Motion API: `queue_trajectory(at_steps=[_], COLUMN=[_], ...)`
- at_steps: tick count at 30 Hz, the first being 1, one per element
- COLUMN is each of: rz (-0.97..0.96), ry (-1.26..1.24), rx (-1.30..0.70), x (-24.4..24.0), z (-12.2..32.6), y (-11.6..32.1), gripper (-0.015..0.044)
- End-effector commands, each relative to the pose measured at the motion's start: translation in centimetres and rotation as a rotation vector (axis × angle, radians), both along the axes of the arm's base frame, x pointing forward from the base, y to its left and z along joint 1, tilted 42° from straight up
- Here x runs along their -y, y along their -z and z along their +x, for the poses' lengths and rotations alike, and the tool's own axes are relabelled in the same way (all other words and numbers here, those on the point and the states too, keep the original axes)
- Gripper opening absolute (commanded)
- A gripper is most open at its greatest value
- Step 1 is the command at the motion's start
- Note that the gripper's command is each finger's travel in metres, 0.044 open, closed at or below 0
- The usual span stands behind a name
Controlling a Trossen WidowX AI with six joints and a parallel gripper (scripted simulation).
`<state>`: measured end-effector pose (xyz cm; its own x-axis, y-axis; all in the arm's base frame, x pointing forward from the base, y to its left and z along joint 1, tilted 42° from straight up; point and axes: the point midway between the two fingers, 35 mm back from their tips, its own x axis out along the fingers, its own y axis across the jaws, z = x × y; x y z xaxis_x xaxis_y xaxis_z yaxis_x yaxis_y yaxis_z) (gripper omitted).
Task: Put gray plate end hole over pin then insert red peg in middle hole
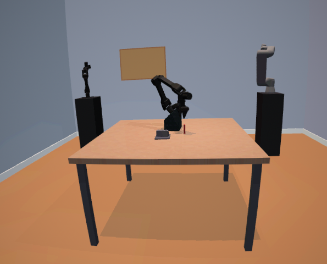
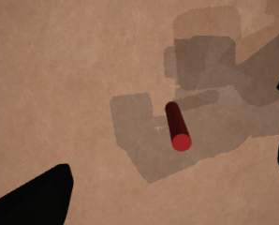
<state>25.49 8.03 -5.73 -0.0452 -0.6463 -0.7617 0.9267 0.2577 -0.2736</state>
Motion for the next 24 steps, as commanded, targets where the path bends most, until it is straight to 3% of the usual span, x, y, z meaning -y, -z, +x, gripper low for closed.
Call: queue_trajectory(at_steps=[1, 24], rz=[-0.008, -0.01], ry=[-0.041, -0.041], rx=[-0.052, -0.051], x=[-0.8, 1.8], z=[-2.2, -2.2], y=[1.4, 4.9], gripper=[0.044, 0.044])
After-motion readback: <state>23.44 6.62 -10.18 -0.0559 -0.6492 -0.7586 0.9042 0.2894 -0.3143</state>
